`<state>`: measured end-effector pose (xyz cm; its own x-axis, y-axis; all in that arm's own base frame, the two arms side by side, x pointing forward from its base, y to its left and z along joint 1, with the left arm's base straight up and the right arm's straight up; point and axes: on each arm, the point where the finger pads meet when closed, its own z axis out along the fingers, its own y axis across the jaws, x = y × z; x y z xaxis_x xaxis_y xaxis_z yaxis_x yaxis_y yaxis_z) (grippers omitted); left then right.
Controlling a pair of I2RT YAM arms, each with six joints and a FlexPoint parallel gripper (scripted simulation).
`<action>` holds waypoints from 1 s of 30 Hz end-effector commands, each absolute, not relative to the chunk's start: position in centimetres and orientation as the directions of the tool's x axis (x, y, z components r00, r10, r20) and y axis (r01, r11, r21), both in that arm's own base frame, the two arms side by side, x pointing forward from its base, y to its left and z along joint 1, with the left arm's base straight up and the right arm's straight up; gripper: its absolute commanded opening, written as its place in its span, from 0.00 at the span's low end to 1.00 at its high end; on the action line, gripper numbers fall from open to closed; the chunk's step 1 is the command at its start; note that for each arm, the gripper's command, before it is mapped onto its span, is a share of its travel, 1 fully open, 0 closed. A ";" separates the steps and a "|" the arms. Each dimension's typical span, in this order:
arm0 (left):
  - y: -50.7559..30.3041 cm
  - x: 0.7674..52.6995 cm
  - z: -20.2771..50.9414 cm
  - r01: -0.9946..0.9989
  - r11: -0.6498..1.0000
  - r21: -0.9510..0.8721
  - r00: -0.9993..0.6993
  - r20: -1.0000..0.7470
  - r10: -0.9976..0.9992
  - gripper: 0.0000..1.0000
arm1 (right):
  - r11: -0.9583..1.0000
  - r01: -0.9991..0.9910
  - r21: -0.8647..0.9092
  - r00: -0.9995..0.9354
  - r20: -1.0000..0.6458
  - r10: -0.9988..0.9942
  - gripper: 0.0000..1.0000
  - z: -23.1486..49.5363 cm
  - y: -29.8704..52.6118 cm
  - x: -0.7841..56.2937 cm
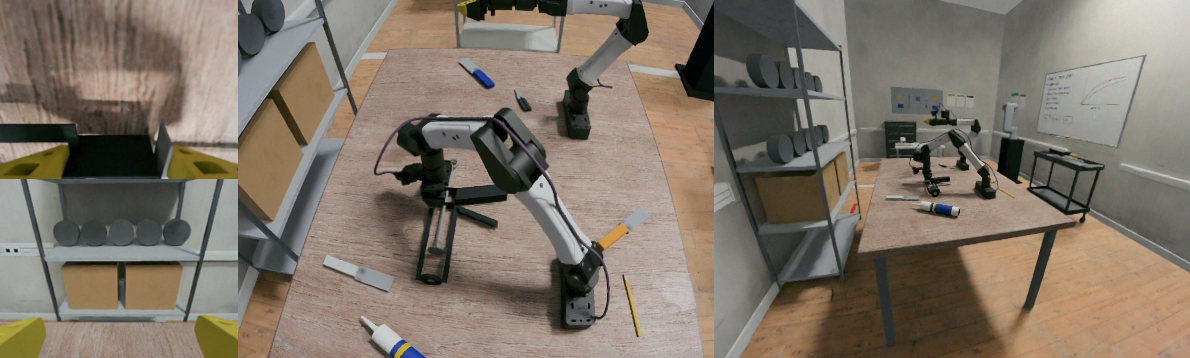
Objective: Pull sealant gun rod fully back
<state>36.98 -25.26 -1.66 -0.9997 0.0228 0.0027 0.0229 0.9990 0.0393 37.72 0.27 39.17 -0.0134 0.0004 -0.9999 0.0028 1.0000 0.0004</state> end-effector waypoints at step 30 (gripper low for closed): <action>-25.5 37.2 -1.4 0.021 0.999 0.030 -1.000 -0.010 0.021 0.47 | 0.869 -0.492 -0.045 -0.367 -0.895 -0.254 0.62 27.4 9.6 38.0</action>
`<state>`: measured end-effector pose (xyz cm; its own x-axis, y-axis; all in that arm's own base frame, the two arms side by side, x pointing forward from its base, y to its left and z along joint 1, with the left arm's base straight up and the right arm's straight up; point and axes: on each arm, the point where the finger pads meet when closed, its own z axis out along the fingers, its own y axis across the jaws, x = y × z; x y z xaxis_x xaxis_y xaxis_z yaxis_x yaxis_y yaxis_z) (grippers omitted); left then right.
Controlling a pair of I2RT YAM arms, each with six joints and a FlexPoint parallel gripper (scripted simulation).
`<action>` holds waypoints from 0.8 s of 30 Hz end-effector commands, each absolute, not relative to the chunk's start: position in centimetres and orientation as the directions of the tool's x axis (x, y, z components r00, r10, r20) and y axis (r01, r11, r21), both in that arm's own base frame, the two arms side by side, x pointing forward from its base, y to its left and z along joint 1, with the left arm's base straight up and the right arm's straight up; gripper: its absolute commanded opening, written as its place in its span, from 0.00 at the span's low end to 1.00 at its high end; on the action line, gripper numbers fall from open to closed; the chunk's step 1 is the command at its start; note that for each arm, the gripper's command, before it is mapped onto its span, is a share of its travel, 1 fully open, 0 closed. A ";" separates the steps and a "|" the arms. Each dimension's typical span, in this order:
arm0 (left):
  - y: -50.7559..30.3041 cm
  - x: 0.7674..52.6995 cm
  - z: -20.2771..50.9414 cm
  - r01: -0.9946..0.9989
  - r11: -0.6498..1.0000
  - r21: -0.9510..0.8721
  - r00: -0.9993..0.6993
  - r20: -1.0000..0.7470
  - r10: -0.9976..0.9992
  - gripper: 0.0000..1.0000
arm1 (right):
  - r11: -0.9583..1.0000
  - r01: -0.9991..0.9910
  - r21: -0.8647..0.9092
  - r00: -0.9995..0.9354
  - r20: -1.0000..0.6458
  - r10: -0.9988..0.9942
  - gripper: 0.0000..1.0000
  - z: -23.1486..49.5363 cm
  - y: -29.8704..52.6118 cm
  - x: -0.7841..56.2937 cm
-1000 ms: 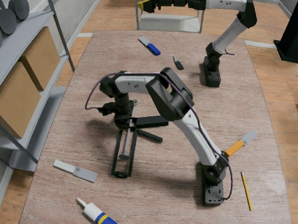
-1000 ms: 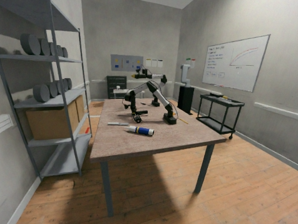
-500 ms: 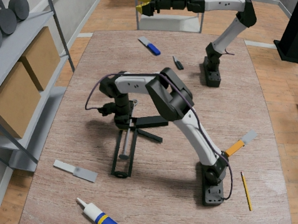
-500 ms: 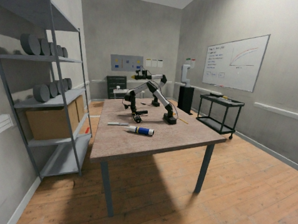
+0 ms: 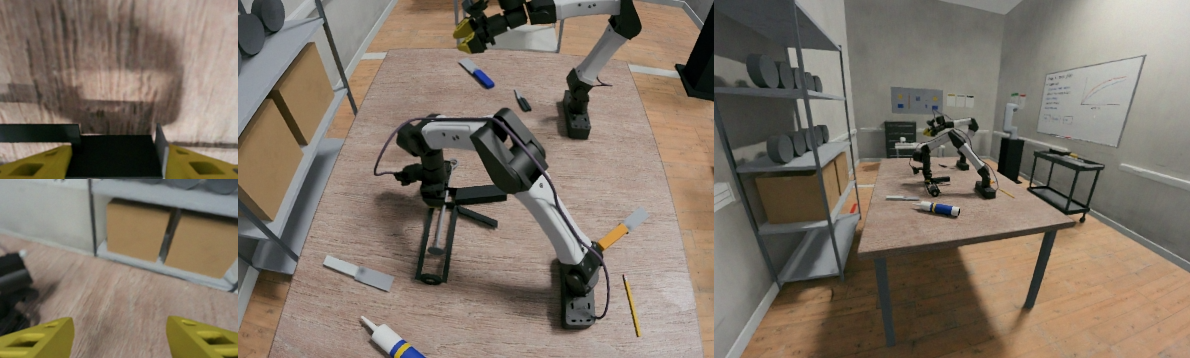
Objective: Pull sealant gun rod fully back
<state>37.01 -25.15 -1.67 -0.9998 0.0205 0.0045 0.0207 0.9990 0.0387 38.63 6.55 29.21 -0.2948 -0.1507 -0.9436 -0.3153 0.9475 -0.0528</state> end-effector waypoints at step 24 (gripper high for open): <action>-25.5 37.2 -1.4 0.021 0.999 0.030 -1.000 -0.010 0.021 0.47 | 0.203 -0.978 -0.043 -0.152 -0.515 -0.843 0.62 6.7 19.7 40.3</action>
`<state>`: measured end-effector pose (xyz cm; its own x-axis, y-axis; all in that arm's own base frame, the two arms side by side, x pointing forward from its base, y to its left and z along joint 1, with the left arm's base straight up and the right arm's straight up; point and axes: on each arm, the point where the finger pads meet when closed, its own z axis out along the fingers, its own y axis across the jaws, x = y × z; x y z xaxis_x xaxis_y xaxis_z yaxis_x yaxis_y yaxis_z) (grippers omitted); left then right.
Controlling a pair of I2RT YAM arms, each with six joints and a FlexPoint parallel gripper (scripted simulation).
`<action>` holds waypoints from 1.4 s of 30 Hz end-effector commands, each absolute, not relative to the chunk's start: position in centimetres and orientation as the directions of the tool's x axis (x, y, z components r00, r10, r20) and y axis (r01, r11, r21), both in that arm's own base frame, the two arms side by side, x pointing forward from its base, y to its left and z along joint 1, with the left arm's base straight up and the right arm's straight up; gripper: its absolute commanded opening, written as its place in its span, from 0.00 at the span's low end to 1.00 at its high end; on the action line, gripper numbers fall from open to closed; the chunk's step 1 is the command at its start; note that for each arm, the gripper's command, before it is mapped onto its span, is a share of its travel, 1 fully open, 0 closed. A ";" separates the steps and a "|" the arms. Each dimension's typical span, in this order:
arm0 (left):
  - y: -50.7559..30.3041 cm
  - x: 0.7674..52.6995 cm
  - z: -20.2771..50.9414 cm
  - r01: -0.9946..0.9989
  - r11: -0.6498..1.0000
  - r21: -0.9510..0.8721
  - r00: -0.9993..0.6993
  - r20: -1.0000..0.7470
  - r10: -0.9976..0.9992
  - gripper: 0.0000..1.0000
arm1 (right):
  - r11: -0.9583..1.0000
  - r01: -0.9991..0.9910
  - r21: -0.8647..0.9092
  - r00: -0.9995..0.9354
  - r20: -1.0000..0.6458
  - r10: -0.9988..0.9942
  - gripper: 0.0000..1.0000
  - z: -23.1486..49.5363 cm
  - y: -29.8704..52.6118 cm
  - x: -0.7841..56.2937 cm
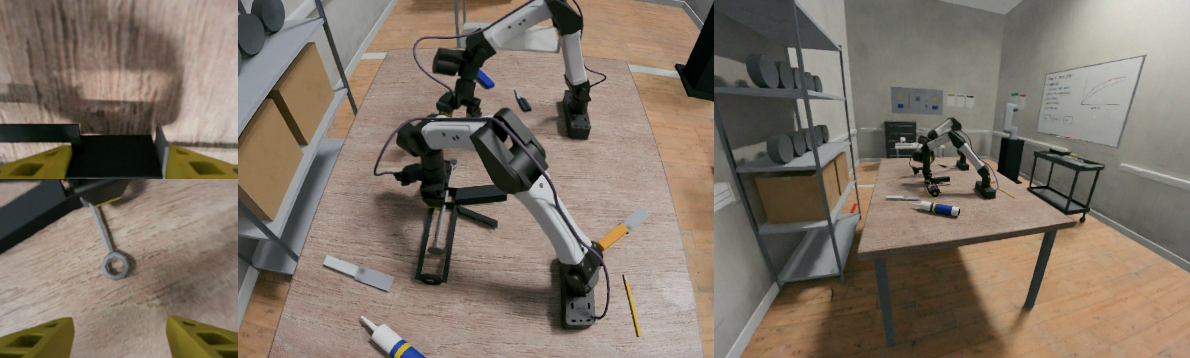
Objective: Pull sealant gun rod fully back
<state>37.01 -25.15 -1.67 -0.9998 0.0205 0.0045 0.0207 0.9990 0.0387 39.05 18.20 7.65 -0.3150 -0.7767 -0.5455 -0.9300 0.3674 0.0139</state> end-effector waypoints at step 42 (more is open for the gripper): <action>-25.5 37.2 -1.4 0.021 0.999 0.030 -1.000 -0.010 0.021 0.47 | 0.034 -0.999 -0.013 -0.024 -0.474 -0.880 0.43 -1.9 23.9 41.2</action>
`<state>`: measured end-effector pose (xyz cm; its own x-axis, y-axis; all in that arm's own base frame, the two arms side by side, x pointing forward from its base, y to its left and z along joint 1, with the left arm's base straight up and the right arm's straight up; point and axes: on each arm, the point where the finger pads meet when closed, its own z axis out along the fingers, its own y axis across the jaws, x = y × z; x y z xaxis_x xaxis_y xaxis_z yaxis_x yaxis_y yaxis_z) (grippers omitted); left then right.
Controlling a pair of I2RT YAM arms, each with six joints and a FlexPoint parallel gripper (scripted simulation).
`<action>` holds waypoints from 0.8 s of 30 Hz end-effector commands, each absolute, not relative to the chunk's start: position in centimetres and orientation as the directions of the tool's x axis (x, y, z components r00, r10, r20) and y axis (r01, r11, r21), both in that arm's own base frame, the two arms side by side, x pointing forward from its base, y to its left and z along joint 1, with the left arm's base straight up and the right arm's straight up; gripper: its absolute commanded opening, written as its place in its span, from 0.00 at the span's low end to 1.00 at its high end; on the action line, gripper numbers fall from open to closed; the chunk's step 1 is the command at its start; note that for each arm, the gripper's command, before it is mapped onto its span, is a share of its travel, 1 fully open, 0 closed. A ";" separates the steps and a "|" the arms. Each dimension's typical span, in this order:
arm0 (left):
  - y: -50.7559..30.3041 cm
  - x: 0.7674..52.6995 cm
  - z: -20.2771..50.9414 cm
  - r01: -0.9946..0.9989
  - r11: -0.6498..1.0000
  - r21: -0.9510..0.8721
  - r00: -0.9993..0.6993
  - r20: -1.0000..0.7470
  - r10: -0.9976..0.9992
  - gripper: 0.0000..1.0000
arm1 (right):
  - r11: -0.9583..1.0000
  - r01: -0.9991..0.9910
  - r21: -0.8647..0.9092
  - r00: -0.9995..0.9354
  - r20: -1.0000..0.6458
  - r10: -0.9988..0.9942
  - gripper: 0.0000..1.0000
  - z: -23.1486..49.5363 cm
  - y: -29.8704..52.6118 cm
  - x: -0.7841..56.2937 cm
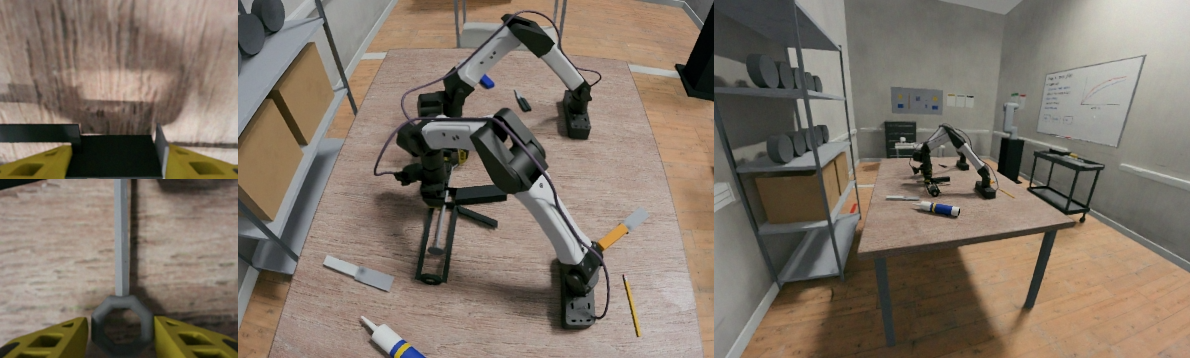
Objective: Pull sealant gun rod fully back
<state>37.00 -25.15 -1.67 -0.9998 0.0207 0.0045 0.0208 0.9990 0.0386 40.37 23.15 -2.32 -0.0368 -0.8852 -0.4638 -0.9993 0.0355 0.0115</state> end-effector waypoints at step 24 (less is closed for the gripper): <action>-25.1 37.0 -2.3 0.016 0.999 0.051 -1.000 0.006 0.016 0.47 | 0.039 -0.999 0.015 -0.041 -0.453 -0.890 0.27 -3.2 22.9 40.3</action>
